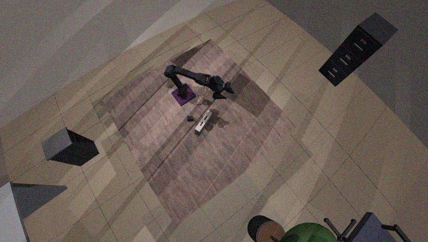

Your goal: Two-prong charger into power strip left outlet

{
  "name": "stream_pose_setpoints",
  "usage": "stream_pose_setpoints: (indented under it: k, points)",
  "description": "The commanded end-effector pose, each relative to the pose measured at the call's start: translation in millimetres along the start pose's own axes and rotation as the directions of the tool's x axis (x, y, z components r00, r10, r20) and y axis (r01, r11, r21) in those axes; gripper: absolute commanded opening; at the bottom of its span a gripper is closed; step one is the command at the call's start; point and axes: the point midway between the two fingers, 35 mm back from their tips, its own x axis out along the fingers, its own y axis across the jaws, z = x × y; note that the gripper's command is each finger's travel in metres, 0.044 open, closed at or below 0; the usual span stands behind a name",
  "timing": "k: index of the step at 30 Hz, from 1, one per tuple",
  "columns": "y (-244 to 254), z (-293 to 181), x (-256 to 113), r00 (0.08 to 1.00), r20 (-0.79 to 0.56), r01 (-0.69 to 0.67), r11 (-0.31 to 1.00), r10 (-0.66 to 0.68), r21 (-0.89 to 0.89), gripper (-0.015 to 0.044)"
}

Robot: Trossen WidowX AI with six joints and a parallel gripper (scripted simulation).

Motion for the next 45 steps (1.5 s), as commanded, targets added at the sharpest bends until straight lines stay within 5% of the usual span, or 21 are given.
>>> stream_pose_setpoints:
  k: [1,22,45]
  points:
    - [17,-15,2,0.997,-0.035,-0.059,0.996,0.061,0.062,0.0440]
    - [113,-88,-10,0.905,-0.150,-0.306,0.855,0.397,0.418,0.0440]
    - [218,-133,-61,0.691,-0.109,-0.395,0.499,0.715,0.771,0.0440]
